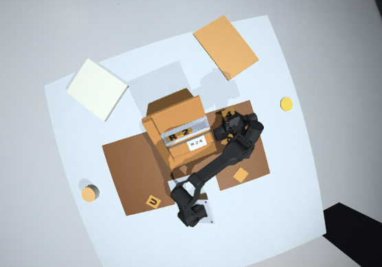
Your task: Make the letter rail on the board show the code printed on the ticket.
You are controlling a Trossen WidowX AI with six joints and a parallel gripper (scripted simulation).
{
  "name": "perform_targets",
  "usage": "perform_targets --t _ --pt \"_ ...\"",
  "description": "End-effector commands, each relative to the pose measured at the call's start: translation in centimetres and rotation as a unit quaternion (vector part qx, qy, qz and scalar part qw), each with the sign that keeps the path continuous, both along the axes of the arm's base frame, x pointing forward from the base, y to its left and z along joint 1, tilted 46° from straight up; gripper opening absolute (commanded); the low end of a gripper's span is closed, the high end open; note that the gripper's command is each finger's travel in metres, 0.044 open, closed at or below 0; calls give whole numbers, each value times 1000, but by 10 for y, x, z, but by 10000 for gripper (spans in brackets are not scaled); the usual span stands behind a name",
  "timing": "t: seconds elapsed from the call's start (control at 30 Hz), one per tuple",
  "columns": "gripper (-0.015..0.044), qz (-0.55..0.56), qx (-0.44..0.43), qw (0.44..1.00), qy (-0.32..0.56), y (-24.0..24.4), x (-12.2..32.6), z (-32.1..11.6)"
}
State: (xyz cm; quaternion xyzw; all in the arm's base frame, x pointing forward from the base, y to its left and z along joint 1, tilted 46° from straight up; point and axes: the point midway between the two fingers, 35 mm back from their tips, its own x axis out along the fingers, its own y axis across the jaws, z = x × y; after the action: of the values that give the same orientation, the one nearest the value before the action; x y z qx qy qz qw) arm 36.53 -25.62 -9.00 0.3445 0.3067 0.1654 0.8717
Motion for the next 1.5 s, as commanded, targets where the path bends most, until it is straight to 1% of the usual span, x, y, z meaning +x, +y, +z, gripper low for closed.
perform_targets --t 0.0,1.47 --pt "0 1 -3 1000 -5 -2 1 1" --pt "0 1 -3 1000 -5 5 0 7"
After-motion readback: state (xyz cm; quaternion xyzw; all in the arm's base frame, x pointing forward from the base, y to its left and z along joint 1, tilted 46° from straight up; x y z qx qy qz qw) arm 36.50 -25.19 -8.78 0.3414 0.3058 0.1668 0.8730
